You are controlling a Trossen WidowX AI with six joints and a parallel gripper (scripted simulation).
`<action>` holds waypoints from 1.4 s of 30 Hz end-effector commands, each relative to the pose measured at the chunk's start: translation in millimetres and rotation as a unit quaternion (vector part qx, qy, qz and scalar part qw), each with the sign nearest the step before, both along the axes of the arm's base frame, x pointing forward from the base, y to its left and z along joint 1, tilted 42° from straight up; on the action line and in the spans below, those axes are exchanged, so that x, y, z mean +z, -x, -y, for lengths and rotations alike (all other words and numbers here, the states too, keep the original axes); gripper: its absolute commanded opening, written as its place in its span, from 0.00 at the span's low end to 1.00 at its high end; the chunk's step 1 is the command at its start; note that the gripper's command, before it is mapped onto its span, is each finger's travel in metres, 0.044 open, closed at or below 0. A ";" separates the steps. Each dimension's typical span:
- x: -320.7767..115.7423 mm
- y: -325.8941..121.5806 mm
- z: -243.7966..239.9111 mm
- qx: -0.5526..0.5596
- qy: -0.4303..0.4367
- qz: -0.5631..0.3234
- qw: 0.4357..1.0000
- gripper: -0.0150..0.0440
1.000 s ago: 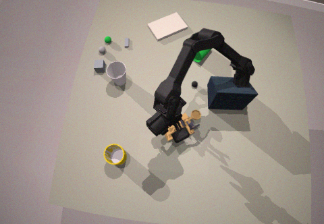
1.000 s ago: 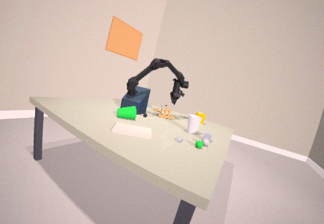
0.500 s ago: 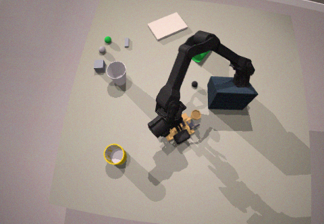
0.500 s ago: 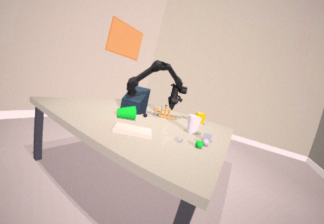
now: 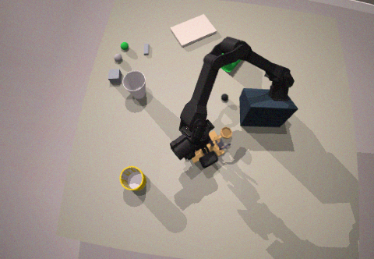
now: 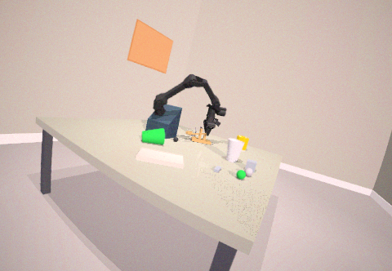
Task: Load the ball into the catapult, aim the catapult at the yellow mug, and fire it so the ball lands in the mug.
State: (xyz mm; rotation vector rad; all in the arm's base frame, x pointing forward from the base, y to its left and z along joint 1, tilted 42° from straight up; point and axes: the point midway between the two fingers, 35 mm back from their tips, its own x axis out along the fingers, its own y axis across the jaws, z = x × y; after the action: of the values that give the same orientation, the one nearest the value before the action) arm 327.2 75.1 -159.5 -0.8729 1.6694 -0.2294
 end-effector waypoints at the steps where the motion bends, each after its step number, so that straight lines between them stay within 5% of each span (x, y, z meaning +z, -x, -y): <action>1: -5.6 1.6 6.4 0.002 0.004 -0.003 1.000 1.00; 18: -22.7 3.7 22.3 0.002 0.005 -0.003 1.000 1.00; 29: -20.6 2.2 19.2 -0.001 0.001 0.000 1.000 0.51; 35: -20.6 2.2 19.2 -0.001 0.001 0.000 1.000 0.44; 39: 8.2 0.1 -6.7 0.000 0.001 -0.001 1.000 0.26; 42: 16.9 0.2 -14.0 0.000 0.001 -0.001 1.000 0.25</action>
State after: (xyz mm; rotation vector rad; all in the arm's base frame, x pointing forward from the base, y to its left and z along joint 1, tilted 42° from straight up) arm 318.9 69.3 -159.9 -0.8893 1.7057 -0.2418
